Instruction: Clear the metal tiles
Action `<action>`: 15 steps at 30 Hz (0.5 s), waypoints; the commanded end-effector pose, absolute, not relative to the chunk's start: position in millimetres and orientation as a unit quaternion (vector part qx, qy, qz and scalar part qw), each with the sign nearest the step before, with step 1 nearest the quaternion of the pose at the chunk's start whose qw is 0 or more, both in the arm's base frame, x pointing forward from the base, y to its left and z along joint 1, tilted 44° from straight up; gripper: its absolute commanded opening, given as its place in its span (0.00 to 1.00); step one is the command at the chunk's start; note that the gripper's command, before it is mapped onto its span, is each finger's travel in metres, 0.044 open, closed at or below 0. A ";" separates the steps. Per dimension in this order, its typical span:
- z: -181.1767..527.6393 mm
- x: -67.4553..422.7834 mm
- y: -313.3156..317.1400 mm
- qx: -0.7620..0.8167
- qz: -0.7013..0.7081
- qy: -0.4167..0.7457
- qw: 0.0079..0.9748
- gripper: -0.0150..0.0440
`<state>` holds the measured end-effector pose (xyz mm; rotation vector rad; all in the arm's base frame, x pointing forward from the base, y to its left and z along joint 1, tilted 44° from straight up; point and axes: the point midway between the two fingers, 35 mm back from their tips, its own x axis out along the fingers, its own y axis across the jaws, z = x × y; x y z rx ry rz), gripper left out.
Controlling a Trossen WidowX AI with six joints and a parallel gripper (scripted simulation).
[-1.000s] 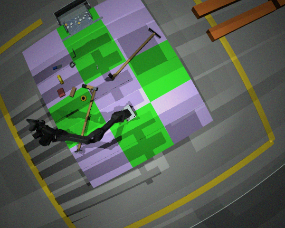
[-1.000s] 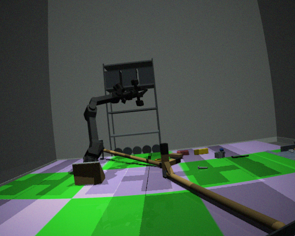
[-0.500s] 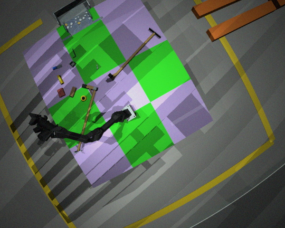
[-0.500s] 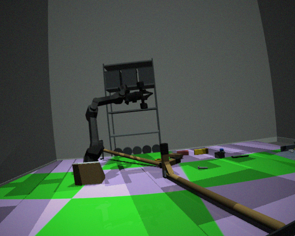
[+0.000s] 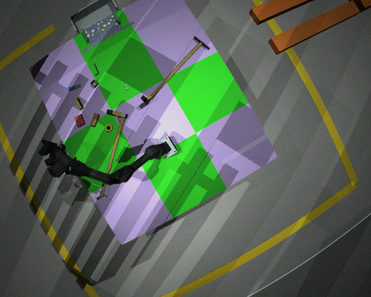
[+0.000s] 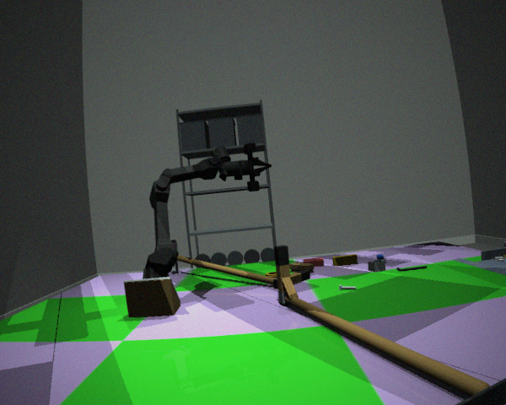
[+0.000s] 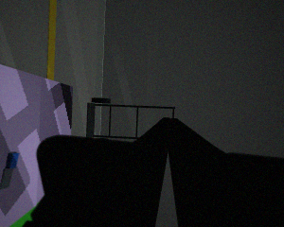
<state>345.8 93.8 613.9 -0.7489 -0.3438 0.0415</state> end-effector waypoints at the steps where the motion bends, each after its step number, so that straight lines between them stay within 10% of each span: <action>1: 600.5 357.5 93.8 -0.369 0.031 -0.147 0.917 0.25; 15: 565.7 382.6 87.7 -0.385 0.056 -0.092 0.917 0.25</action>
